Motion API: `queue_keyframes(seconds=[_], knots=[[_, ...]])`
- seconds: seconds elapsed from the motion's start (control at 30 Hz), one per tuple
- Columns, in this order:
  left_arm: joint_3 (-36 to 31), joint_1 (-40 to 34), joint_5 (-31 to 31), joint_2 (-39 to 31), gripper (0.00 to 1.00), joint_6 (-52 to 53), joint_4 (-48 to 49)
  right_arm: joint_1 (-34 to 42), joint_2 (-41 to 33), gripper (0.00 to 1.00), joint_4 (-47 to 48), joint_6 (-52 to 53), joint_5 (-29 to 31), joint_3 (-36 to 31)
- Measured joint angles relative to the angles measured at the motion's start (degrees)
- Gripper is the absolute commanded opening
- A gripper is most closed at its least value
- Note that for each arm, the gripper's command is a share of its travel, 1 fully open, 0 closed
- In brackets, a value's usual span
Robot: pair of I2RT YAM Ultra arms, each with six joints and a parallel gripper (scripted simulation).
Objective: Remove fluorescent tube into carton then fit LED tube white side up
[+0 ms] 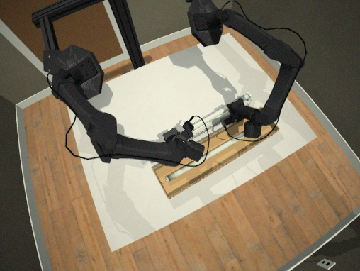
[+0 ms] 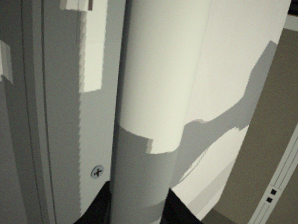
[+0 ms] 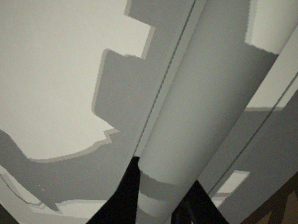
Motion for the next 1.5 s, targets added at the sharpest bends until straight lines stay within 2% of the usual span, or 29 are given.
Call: queue_keyframes(seconds=[0.13, 0.17, 0.7, 0.73, 1.33, 1.5], knots=[[0.55, 0.00, 0.00, 0.31, 0.11, -0.09, -0.57, -0.04, 0.24, 0.11, -0.46, 0.09, -0.20, 0.59], [0.55, 0.00, 0.02, 0.28, 0.49, -0.09, -0.57, -0.04, 0.28, 0.11, -0.55, 0.11, -0.20, 0.68], [1.33, -0.02, 0.07, 0.17, 0.49, -0.09, 1.03, -0.02, 0.33, 0.11, -0.59, 0.11, -0.39, 0.83], [1.33, 0.00, 0.07, 0.17, 0.49, -0.09, 1.03, -0.02, 0.33, 0.49, -0.59, 0.11, -0.39, 0.83], [1.33, -0.02, 0.09, 0.17, 0.49, -0.09, 1.03, -0.02, 0.28, 0.49, 0.61, 0.35, -0.24, 1.70], [3.98, -0.07, 0.11, 0.33, 0.49, -0.96, -2.01, 0.15, 0.07, 0.49, -2.34, 1.51, -0.24, 3.13]])
